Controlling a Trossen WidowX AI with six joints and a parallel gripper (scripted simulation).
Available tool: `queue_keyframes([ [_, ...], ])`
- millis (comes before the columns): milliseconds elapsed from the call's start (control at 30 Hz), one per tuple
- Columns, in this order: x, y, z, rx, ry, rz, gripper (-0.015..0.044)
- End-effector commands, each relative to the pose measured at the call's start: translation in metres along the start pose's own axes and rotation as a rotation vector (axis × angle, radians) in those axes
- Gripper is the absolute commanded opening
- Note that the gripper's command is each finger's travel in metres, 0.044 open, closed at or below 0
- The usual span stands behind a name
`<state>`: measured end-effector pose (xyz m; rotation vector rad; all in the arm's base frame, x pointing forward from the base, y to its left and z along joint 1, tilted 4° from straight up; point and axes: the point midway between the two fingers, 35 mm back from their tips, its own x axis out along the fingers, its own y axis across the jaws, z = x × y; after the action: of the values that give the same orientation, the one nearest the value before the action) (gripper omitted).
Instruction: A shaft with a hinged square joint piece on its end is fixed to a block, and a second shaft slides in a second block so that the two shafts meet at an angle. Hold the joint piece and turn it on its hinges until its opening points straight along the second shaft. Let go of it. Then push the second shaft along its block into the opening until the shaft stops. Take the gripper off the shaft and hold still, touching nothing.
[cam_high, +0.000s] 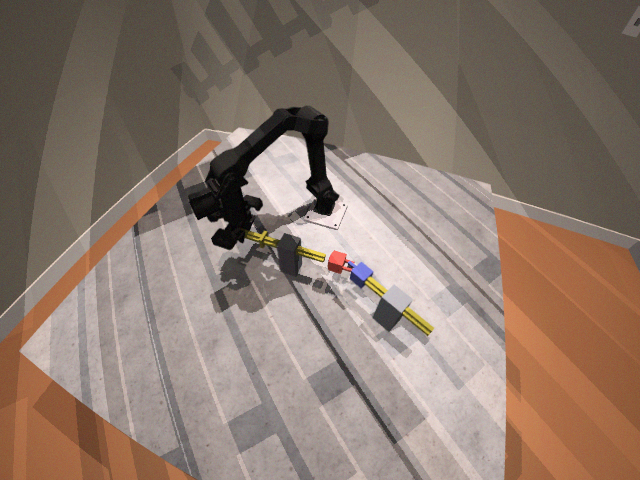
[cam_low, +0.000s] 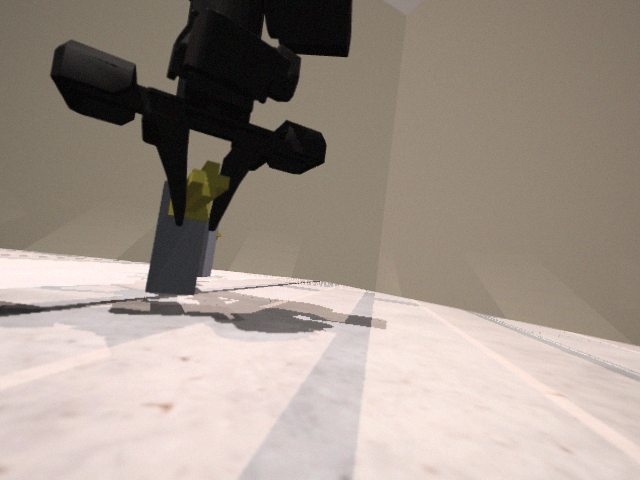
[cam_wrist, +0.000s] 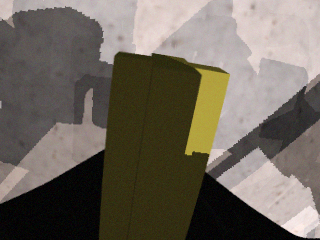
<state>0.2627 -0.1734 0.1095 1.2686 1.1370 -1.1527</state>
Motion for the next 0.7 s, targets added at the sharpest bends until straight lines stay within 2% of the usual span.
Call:
queue_keyframes([
  [0,0.002,0.000,-0.008,0.003,0.000,0.001,0.0000],
  [667,0.002,0.000,-0.032,0.003,0.002,0.001,0.0000],
])
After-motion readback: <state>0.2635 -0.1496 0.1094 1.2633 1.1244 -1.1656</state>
